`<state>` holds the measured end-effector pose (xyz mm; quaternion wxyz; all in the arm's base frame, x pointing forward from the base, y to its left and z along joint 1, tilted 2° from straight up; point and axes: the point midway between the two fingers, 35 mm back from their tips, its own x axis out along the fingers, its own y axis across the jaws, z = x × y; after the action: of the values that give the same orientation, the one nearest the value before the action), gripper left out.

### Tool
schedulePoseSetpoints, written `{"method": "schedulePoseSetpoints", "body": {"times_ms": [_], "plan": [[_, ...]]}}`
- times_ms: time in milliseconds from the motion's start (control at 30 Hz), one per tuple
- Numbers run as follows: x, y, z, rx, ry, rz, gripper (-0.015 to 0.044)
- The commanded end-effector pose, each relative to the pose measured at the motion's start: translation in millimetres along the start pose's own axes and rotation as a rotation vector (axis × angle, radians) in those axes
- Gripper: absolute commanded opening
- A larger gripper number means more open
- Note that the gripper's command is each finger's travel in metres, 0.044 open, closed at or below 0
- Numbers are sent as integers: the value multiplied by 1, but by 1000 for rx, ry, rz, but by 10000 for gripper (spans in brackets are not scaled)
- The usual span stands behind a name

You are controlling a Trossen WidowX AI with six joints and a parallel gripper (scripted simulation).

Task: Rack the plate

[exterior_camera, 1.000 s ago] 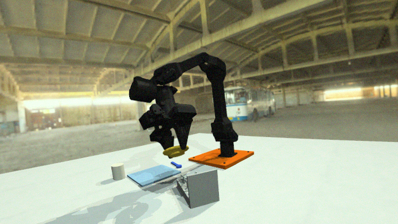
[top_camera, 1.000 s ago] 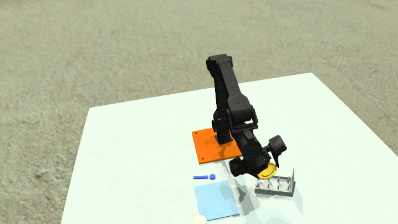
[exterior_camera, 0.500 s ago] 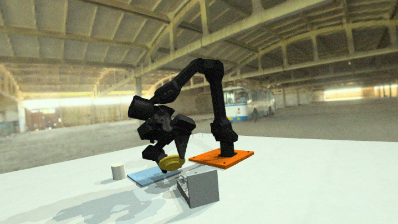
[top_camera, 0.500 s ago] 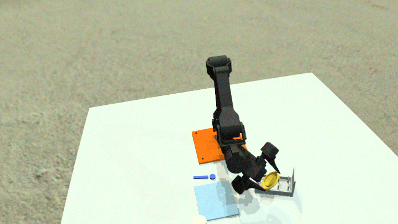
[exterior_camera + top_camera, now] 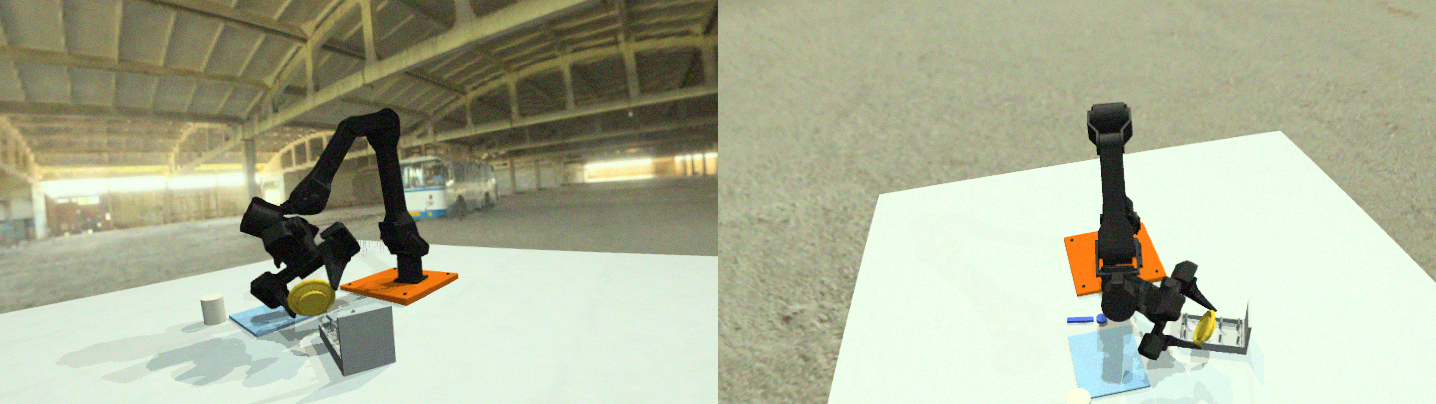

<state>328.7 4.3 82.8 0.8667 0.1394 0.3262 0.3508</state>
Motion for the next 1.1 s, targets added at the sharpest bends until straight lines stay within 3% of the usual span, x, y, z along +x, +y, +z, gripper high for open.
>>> {"method": "schedulePoseSetpoints", "body": {"times_ms": [0, 667, 1067], "plan": [[-2, 2, -5, -86, -67, 47, 0], [-30, 36, -35, -576, -416, 194, 0], [-31, 38, -37, -593, -427, 199, 0]]}}
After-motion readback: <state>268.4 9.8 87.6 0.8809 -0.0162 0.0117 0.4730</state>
